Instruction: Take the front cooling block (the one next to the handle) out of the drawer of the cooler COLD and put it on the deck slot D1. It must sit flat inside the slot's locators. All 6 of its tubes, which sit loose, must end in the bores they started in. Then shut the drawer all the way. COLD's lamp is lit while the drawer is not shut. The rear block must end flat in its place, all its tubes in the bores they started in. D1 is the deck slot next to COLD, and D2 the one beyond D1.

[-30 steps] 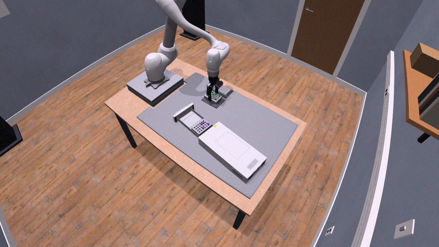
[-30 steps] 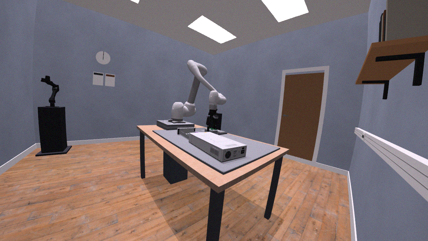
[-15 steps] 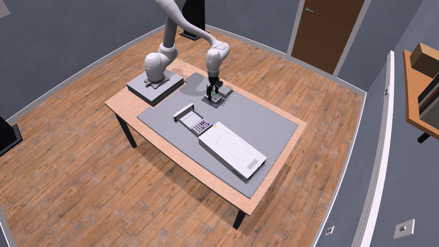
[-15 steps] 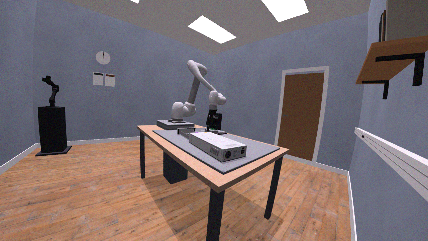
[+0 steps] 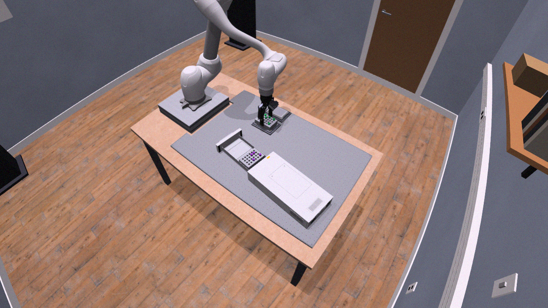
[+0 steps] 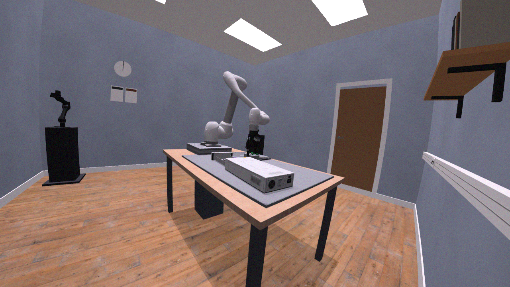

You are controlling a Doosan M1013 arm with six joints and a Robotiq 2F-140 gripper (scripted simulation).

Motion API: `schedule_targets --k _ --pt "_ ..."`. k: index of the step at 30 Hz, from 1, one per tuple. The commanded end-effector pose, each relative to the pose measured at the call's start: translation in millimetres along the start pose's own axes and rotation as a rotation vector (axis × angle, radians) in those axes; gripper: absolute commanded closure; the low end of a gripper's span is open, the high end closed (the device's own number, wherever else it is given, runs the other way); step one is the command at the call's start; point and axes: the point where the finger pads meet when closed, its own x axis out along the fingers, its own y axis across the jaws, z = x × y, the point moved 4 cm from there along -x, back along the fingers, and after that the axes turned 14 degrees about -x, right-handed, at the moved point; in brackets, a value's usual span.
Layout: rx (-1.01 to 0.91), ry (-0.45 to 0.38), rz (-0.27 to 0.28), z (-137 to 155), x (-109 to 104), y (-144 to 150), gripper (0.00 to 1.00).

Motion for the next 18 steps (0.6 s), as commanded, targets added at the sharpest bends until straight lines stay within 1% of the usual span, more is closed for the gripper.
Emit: schedule_targets --k 1,12,14,18 --pt "0.0 0.001 0.0 -0.5 -0.6 -0.1 0.86" --pt "0.0 0.001 0.0 -0.5 -0.6 -0.1 0.69" --pt "0.0 0.001 0.0 -0.5 -0.6 -0.1 0.69" --pt "0.0 0.001 0.0 -0.5 -0.6 -0.1 0.63"
